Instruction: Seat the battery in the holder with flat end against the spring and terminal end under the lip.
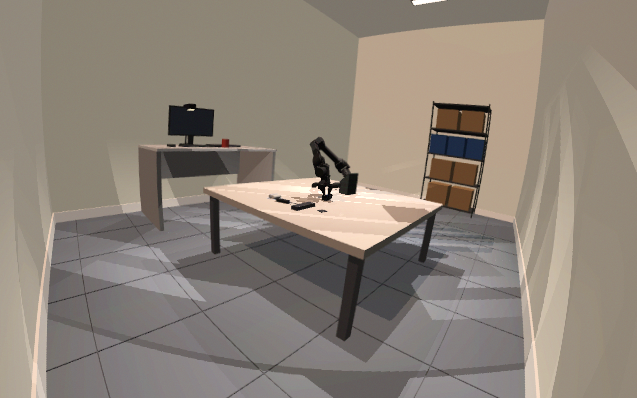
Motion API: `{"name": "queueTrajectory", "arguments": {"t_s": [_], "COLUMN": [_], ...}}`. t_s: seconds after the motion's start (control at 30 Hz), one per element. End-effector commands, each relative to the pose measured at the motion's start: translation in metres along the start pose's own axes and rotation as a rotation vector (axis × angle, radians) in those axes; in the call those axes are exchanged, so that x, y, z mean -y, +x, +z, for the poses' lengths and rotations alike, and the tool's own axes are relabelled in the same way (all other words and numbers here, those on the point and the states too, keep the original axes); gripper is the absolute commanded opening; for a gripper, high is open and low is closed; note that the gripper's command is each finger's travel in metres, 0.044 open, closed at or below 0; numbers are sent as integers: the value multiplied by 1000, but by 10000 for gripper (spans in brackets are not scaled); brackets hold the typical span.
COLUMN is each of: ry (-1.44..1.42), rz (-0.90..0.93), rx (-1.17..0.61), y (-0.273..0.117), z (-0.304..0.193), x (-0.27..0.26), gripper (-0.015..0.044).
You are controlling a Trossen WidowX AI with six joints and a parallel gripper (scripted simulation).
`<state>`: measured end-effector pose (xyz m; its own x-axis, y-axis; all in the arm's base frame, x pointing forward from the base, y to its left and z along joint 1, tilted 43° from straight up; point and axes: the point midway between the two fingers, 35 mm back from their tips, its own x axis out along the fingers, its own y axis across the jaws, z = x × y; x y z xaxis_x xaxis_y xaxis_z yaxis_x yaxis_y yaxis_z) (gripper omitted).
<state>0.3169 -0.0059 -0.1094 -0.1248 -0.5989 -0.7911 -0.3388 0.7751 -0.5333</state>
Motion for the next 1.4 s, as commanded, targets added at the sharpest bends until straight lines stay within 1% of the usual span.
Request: {"name": "queueTrajectory", "arguments": {"t_s": [0.0,0.47,0.6,0.9,1.03,1.1,1.27,1.37], "ry": [-1,0,0,-4,-4,-10,-5,-5], "rz": [0,0,0,1,1,-3,3,4], "rx": [-11,-18,-18,-15,-15,-16,-14,-14], "y": [2,2,2,-13,-14,-20,-77,-85], "z": [1,2,2,1,1,1,-4,-5], "x": [0,0,0,-2,-2,-4,-12,-13], "gripper": [82,82,184,184,184,237,368,440]}}
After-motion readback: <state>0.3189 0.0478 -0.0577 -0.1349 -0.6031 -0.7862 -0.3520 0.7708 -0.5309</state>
